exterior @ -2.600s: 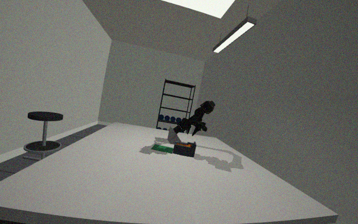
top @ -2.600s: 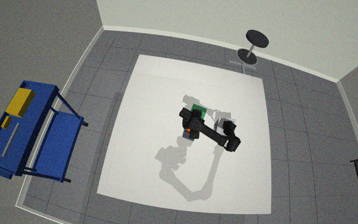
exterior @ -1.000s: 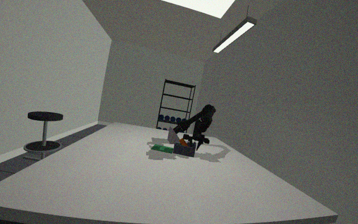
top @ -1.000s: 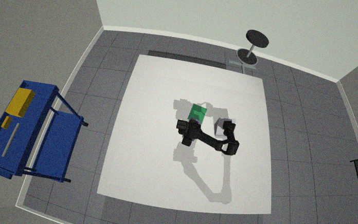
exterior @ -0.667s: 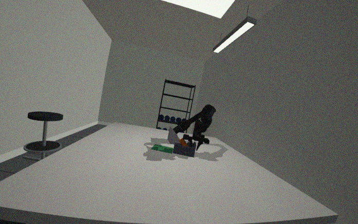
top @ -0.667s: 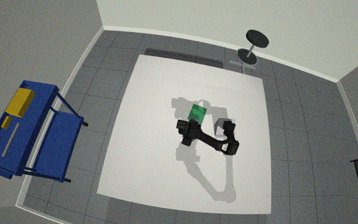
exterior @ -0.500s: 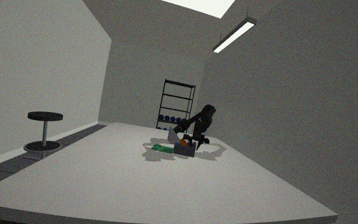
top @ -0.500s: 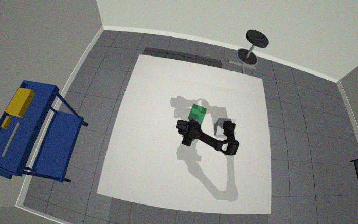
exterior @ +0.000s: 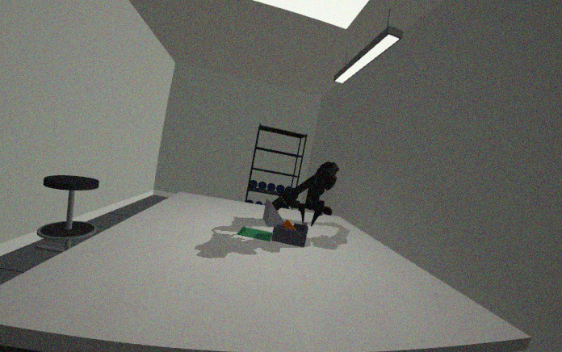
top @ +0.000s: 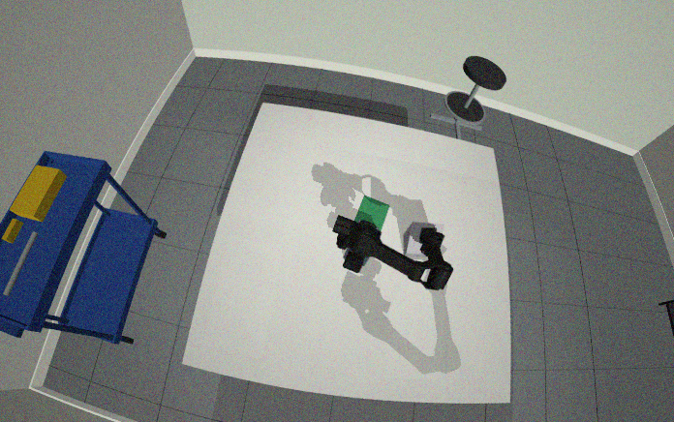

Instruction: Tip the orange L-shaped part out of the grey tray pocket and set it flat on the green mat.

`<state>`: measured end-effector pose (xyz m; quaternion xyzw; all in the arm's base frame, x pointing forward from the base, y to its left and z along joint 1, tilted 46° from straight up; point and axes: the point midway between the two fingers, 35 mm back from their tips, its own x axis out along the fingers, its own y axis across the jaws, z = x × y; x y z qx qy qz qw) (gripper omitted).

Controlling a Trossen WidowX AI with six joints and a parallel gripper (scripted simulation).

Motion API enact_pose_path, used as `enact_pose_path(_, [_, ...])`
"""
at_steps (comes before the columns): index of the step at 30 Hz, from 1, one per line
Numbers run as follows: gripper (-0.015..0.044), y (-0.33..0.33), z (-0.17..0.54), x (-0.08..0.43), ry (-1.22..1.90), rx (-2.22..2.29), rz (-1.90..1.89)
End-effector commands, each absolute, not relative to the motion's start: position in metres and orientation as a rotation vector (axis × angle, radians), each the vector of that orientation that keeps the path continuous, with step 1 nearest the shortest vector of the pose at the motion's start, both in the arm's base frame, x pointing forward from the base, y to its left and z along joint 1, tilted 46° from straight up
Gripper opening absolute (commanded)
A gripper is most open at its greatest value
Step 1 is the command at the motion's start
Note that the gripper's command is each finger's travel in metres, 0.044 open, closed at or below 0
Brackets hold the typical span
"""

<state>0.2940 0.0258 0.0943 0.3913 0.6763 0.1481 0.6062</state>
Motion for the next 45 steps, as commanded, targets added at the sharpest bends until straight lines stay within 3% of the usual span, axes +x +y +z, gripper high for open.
enact_pose_path(1, [0.0180, -0.011, 0.122, 0.290, 1.552, 0.904, 0.338])
enact_pose_path(30, [0.0180, -0.016, 0.126, 0.290, 1.537, 0.914, 0.330])
enact_pose_path(31, [0.0206, -0.016, 0.125, 0.290, 1.533, 0.904, 0.340])
enact_pose_path(34, [0.0280, -0.021, 0.121, 0.289, 1.498, 0.808, 0.426])
enact_pose_path(45, [0.0280, -0.054, 0.091, 0.280, 1.134, 0.090, 1.001])
